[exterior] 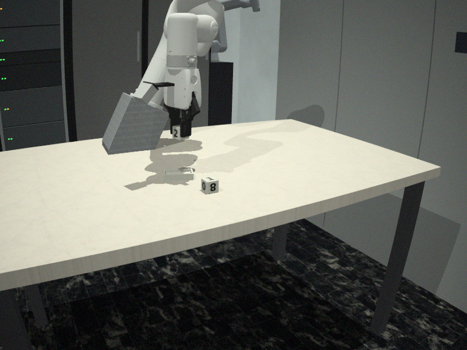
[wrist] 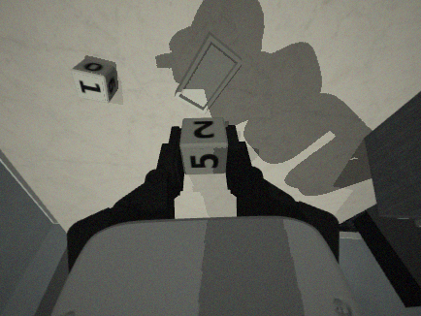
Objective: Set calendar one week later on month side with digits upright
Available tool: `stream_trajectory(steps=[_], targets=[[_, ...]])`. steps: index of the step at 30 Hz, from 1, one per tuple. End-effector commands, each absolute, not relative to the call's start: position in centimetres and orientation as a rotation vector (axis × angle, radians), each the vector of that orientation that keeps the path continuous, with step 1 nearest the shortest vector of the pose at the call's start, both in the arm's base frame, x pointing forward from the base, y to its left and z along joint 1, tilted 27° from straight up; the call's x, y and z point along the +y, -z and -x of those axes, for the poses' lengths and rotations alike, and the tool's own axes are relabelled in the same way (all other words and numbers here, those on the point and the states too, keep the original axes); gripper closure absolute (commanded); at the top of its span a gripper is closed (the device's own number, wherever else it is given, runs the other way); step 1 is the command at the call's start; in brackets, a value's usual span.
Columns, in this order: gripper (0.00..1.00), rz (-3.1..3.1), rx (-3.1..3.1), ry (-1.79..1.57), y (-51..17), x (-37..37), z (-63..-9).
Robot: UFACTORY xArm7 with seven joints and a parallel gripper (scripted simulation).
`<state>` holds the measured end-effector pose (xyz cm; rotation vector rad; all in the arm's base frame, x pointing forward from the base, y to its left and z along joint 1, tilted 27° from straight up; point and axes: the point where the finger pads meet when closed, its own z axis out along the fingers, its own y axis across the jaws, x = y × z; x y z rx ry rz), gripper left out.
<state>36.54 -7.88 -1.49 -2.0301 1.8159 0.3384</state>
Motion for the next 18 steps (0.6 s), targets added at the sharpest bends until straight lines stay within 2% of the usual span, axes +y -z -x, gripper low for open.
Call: stream_trajectory(steps=[1, 18], targets=[[0.71, 2.156, 1.623, -0.275, 1.2, -7.5, -37.0], [0.71, 2.435, 1.105, -0.141, 0.5, -6.0, -37.9]])
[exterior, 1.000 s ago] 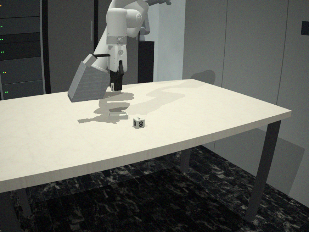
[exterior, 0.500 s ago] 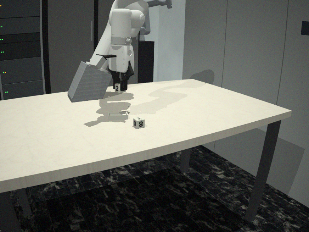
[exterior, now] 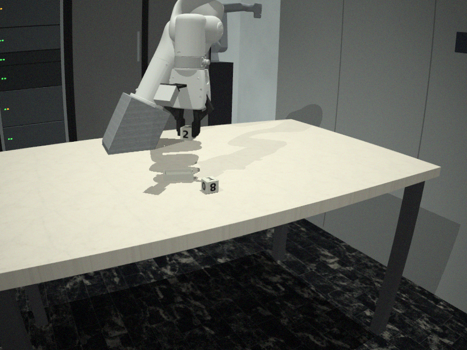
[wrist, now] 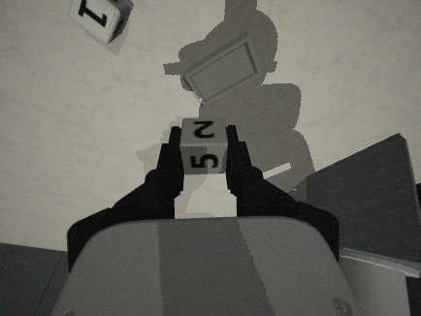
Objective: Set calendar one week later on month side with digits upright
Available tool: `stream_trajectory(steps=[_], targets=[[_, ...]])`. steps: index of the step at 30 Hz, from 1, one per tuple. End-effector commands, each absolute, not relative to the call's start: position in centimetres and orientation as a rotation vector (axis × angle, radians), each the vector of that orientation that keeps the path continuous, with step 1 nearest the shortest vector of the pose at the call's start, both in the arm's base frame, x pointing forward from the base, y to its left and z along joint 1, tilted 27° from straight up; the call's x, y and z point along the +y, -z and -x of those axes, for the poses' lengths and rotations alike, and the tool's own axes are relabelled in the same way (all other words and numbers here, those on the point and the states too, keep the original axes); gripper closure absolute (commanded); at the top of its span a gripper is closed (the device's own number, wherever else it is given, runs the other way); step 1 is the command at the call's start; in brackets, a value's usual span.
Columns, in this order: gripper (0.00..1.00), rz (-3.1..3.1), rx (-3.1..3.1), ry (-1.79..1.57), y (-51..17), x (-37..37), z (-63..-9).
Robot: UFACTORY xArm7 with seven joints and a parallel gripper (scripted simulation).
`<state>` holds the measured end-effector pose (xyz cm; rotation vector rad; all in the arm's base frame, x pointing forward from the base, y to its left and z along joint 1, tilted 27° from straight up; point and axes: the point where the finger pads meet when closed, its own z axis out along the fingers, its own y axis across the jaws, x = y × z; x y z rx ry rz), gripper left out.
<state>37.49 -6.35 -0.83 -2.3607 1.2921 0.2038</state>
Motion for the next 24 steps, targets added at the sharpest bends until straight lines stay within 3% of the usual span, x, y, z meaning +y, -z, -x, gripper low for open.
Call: stream_trajectory(steps=[1, 24], targets=[[0.71, 2.443, 1.086, -0.136, 0.5, -6.0, -37.9], [0.71, 2.645, 0.347, 0.049, -0.4, -4.0, -39.0]])
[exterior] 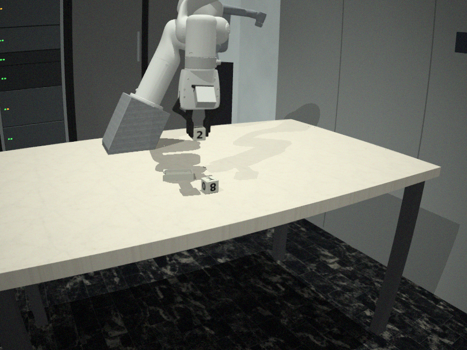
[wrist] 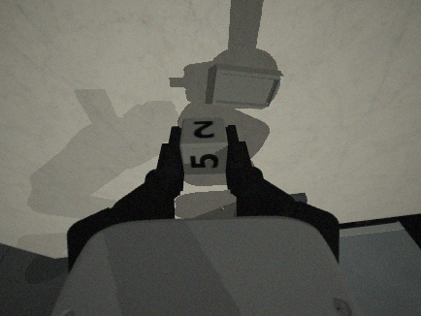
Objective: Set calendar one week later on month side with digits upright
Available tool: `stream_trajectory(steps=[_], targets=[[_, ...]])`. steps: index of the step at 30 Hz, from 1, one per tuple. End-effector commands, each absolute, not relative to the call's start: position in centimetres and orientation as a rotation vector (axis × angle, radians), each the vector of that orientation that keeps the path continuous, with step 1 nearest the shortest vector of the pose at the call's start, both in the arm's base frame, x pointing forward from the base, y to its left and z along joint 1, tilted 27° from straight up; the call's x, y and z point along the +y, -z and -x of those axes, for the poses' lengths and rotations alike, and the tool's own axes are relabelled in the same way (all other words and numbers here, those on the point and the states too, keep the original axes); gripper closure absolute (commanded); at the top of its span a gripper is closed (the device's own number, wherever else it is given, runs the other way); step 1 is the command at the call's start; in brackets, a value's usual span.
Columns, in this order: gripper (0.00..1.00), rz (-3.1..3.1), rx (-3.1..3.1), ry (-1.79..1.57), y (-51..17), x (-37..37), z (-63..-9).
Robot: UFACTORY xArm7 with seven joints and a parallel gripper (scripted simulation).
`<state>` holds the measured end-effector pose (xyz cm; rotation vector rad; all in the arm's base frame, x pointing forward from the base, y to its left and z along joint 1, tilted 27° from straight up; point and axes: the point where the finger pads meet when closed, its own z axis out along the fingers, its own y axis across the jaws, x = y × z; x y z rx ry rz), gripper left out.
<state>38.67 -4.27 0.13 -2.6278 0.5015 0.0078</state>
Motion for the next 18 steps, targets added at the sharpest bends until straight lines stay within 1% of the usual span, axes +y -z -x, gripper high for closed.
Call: stream_trajectory(steps=[1, 6, 9, 10, 18], targets=[[0.71, 2.654, 0.276, 0.066, -0.5, -3.8, -39.1], [0.71, 2.670, 0.100, 0.109, -0.7, -3.4, -39.3], [0.71, 2.670, 0.097, 0.110, -0.7, -3.4, -39.3], [0.71, 2.675, -0.025, 0.139, -0.8, -3.1, -39.5], [0.71, 2.668, -0.303, 0.205, -1.2, -2.4, -39.8]])
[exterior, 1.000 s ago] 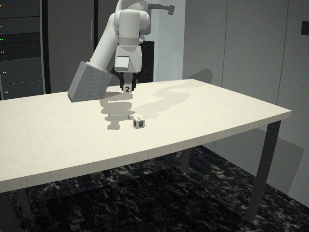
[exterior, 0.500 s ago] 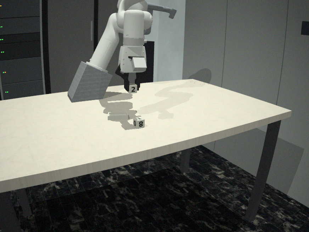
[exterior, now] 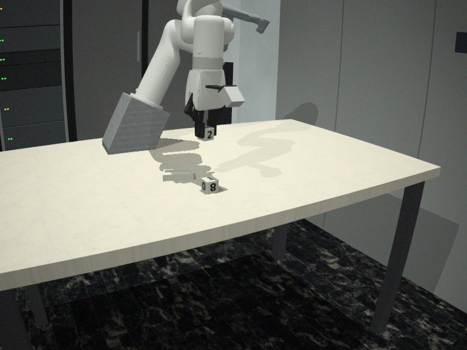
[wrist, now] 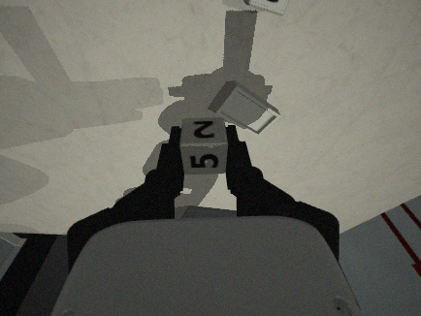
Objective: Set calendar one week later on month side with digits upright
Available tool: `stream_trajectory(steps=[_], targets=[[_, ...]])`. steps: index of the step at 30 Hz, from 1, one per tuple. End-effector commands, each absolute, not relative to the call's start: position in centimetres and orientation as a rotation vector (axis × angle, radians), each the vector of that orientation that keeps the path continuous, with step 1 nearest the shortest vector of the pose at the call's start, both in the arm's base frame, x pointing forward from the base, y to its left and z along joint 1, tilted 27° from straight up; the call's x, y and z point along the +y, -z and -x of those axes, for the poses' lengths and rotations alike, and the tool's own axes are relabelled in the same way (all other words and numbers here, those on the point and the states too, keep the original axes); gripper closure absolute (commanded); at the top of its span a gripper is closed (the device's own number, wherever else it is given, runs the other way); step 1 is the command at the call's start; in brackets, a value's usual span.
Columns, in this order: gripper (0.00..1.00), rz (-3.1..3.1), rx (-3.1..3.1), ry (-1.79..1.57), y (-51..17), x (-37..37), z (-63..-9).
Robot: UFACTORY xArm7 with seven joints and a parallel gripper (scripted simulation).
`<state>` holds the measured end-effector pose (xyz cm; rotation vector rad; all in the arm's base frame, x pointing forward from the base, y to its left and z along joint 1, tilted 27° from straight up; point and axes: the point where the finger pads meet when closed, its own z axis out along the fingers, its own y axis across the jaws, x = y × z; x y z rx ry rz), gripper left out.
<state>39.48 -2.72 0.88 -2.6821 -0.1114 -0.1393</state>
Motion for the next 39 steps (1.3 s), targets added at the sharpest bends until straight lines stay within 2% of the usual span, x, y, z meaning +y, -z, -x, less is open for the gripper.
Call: stream_trajectory(steps=[1, 30, 39], targets=[[0.71, 2.665, -0.339, 0.213, -1.2, -2.3, -39.9], [0.71, 2.425, -1.304, 0.430, -2.5, 0.2, -41.0], [0.71, 2.378, -1.409, 0.452, -2.6, 0.5, -41.1]])
